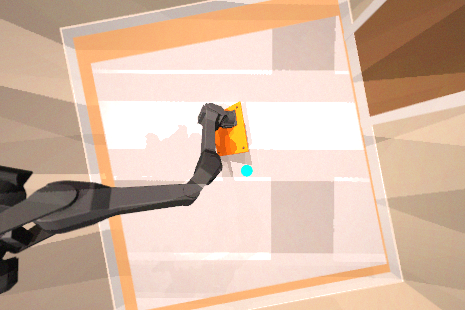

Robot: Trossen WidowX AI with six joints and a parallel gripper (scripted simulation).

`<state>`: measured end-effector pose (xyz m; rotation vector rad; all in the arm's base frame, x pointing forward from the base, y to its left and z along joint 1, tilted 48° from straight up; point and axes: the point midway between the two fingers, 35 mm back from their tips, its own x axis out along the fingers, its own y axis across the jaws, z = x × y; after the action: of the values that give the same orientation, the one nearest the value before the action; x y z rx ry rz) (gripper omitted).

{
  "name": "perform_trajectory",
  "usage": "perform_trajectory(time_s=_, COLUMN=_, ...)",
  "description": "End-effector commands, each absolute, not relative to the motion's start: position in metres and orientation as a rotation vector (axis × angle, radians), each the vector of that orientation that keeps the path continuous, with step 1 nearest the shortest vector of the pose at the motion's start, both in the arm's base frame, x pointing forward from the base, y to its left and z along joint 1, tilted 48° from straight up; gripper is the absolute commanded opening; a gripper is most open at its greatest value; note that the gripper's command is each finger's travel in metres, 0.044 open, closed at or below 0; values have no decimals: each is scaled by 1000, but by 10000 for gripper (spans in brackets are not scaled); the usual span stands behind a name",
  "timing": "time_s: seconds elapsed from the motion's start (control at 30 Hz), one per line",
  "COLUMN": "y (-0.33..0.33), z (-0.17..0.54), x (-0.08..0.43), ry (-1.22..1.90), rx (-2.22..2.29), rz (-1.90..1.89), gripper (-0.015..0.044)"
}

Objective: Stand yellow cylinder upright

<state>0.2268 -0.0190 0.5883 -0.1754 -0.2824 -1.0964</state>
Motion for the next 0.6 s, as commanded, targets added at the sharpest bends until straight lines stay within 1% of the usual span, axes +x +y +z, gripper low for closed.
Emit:
perform_trajectory(time_s=0.0, y=-19, z=589, x=225, ry=-290, rx=-170, rz=-1093, gripper=374)
perform_trajectory(time_s=0.07, y=-16, z=596, x=209, ry=-350, rx=-129, rz=-1063, gripper=321)
perform_trajectory(time_s=0.1, y=-16, z=601, x=198, ry=-393, rx=-96, rz=-1043, gripper=309)
perform_trajectory(time_s=0.3, y=-33, z=616, x=131, ry=-606, rx=134, rz=-939, gripper=309)
perform_trajectory(time_s=0.43, y=-61, z=614, x=95, ry=-702, rx=311, rz=-894, gripper=309)
perform_trajectory(time_s=0.57, y=-99, z=601, x=72, ry=-756, rx=498, rz=-870, gripper=309)
